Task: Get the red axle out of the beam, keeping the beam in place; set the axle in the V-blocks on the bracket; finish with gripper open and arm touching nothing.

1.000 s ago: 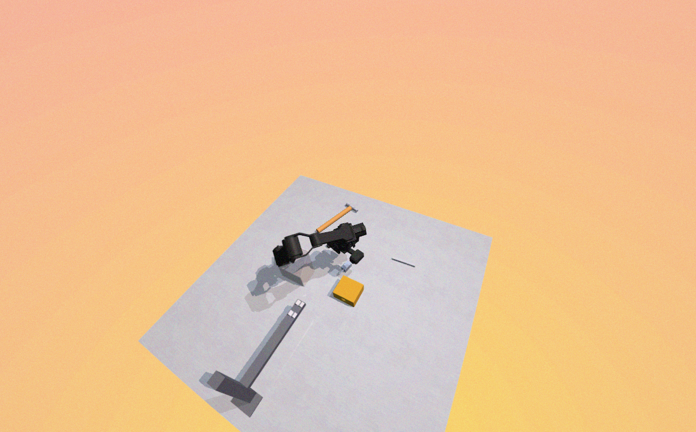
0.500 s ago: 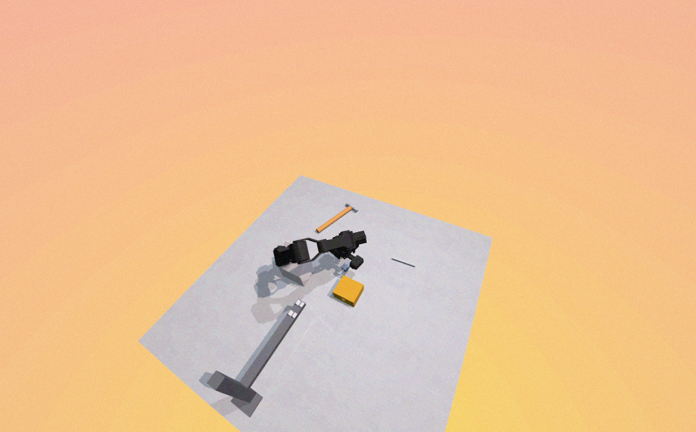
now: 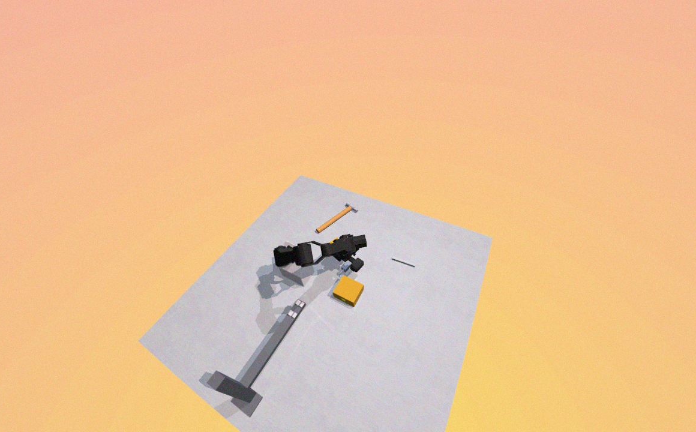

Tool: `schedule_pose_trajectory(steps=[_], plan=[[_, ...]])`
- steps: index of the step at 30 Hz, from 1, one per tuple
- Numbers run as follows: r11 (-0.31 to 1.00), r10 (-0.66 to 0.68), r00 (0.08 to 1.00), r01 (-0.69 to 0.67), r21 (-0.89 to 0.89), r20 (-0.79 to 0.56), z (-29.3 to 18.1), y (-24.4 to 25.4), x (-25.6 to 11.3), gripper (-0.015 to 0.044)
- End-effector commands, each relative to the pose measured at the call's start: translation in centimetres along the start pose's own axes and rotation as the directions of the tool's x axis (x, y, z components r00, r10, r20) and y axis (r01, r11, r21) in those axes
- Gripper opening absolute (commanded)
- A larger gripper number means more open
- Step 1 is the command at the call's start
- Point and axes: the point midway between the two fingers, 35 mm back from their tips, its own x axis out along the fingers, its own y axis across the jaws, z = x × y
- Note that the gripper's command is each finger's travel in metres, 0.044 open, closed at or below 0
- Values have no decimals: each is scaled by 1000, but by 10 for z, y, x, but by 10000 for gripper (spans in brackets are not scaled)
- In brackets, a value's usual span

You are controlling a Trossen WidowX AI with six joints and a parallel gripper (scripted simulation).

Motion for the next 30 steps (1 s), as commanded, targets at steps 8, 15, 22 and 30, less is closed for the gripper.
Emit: schedule_pose_trajectory(steps=[8, 15, 22, 30], plan=[[1000, -4, 1000, 4, -5, -7, -2, 1, 15, 440], [1000, -4, 1000, 4, -5, -7, -2, 1, 15, 256], [1000, -4, 1000, 4, -5, -7, -2, 1, 15, 92], [1000, -4, 1000, 4, -5, -7, -2, 0, 14, 0]])
